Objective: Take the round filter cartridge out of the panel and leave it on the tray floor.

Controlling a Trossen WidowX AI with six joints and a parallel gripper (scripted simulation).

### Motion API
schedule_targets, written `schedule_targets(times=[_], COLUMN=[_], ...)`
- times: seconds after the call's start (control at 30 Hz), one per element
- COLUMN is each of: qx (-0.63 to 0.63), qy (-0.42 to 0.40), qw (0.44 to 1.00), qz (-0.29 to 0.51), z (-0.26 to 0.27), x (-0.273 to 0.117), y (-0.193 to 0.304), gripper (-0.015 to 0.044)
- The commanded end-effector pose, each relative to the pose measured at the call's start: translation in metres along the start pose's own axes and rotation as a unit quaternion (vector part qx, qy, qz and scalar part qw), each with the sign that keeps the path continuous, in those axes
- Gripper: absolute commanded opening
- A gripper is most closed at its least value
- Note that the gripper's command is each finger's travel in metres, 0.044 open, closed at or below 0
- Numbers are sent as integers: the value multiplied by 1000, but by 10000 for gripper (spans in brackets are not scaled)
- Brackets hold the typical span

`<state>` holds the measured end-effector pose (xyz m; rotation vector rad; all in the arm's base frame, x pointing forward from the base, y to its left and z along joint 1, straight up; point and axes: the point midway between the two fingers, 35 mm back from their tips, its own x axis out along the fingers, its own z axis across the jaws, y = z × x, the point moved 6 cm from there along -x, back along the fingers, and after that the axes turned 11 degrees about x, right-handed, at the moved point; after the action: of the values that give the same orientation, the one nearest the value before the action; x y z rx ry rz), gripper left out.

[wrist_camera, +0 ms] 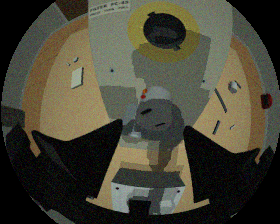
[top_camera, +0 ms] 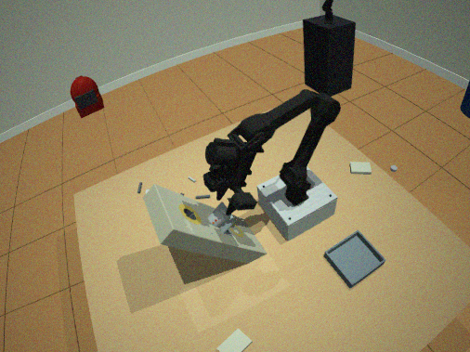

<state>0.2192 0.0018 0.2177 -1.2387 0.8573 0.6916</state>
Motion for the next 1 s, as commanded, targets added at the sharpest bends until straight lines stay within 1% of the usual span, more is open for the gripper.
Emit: schedule_targets(times=[0.0,0.77,0.83,0.97], qx=[-3,-3,-1,-1], qy=[2,2,1,1], qw=[1000,1000,1000,1000], qz=[2,1,1,1], z=[-1,-1,0,0], x=[7,42,38,38], y=[1,2,1,1], gripper=[305,305,252,226])
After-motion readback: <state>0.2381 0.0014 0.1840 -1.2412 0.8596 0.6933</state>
